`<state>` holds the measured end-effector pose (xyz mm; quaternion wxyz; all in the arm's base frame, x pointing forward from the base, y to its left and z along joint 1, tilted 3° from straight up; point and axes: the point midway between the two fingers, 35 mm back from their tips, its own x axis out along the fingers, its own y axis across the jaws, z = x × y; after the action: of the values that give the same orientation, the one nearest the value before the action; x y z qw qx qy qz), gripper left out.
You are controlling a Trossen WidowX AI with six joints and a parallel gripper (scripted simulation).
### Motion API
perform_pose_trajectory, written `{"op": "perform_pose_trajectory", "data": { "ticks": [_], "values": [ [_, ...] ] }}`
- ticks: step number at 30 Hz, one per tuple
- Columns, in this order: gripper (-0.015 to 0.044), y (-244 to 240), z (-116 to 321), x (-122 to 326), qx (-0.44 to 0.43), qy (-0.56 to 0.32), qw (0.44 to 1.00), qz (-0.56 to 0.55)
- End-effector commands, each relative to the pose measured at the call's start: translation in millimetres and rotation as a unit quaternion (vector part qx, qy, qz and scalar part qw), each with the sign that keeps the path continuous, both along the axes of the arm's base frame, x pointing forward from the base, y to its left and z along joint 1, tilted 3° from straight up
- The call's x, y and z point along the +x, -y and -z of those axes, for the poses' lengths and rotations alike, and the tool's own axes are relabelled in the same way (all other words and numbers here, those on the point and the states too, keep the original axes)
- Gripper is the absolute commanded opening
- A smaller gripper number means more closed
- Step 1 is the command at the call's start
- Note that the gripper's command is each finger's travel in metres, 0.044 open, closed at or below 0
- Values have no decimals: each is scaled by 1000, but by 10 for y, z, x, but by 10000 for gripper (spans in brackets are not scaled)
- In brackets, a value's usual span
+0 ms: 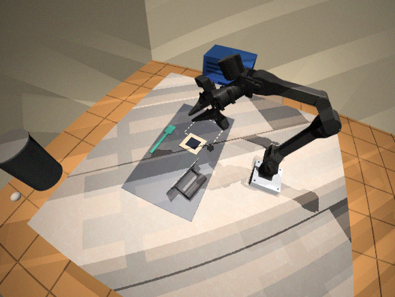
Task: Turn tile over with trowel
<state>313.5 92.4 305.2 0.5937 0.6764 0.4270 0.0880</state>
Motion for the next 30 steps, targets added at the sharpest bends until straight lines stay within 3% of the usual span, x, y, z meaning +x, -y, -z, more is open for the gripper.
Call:
{"op": "perform_pose_trajectory", "data": {
  "ticks": [1, 16, 30],
  "values": [
    [100, -6, 69, 34, -41, 21, 999, -17],
    [100, -38, 313, 136, -204, 115, 966, -107],
    [100, -64, 540, 198, -341, 193, 896, -211]
  ]
}}
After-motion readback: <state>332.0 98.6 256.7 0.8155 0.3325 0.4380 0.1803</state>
